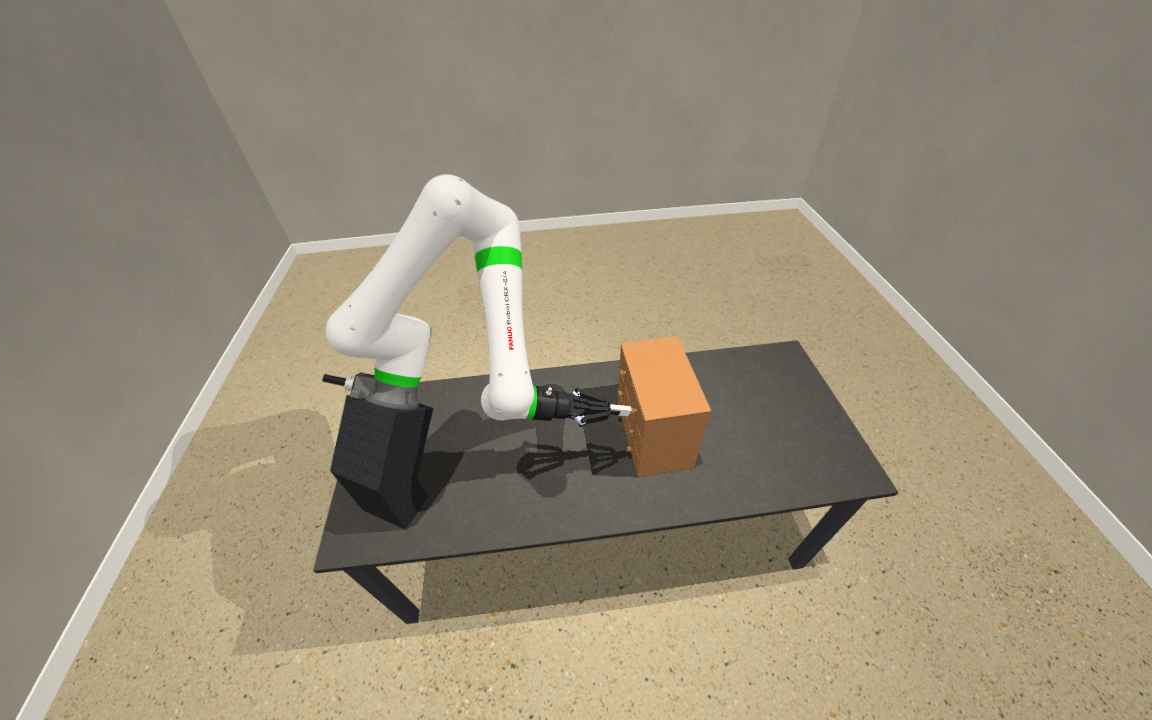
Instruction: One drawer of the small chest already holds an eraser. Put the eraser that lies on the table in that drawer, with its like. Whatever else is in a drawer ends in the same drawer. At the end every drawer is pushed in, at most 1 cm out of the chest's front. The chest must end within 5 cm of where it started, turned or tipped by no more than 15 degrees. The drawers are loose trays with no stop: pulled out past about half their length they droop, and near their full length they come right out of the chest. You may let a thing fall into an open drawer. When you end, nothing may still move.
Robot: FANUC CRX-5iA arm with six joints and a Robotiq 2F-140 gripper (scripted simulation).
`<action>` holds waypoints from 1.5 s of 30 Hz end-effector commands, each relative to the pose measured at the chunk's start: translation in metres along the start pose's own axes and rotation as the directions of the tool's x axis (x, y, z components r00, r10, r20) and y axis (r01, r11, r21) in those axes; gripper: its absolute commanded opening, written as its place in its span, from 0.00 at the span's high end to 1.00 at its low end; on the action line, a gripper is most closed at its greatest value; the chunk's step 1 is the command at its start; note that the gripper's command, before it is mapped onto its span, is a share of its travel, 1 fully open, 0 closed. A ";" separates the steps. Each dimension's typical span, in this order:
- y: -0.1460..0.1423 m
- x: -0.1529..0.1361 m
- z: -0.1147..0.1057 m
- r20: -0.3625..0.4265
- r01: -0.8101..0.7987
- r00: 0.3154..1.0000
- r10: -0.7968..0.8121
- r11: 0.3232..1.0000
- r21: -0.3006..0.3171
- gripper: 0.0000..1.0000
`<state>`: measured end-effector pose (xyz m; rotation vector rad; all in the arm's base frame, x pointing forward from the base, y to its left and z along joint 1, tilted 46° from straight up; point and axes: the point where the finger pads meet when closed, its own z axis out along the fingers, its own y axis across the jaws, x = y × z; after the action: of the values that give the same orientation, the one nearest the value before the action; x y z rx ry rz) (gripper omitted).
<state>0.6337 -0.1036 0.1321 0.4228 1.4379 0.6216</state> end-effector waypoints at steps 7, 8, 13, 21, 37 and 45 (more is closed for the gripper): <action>0.000 0.009 -0.024 0.000 0.000 1.000 0.000 1.000 0.000 1.00; 0.000 0.010 -0.028 0.000 0.000 1.000 0.000 1.000 0.000 1.00; 0.000 0.016 -0.045 0.000 0.000 1.000 0.000 1.000 0.000 1.00; 0.000 0.017 -0.051 0.000 0.000 1.000 0.000 1.000 0.000 1.00; 0.000 0.015 -0.100 0.000 0.000 1.000 0.000 1.000 0.000 1.00; 0.000 0.015 -0.101 -0.006 0.000 1.000 0.000 1.000 -0.001 1.00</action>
<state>0.5348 -0.1034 0.1103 0.4209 1.4398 0.6229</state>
